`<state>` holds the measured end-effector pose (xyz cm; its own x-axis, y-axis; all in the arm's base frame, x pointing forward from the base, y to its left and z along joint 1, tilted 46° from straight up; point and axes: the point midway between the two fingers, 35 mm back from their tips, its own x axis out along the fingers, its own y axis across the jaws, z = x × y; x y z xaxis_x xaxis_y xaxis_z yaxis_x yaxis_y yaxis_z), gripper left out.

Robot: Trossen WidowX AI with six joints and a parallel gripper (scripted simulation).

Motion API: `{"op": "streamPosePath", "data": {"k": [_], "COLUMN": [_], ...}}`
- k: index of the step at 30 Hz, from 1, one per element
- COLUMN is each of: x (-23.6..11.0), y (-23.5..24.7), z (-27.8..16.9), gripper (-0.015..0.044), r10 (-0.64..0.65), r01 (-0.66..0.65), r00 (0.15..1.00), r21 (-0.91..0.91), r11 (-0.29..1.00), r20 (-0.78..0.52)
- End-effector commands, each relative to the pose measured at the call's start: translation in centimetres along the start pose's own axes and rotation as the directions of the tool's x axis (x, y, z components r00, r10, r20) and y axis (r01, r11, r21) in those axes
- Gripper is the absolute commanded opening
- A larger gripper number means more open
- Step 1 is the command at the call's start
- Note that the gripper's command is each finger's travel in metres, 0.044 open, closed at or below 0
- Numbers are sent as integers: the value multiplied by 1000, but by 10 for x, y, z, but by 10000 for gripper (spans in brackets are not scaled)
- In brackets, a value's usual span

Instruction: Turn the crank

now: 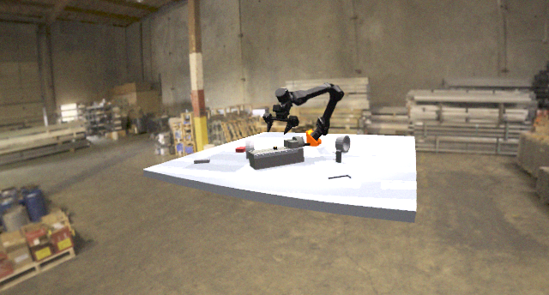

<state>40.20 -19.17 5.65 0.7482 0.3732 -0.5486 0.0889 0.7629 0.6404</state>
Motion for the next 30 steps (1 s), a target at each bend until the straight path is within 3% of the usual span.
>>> {"op": "streamPosePath", "data": {"k": [1, 13, 30], "x": [0, -34, -71], "y": [-1, -1, 76], "z": [0, 29, 1], "gripper": [440, 440, 440], "r10": [-3, -10, -252], "r01": [3, 11, 268], "r00": [1000, 1000, 963], "r21": [3, 17, 382], "r11": [1000, 1000, 885], "r20": [0, -5, -93]}}
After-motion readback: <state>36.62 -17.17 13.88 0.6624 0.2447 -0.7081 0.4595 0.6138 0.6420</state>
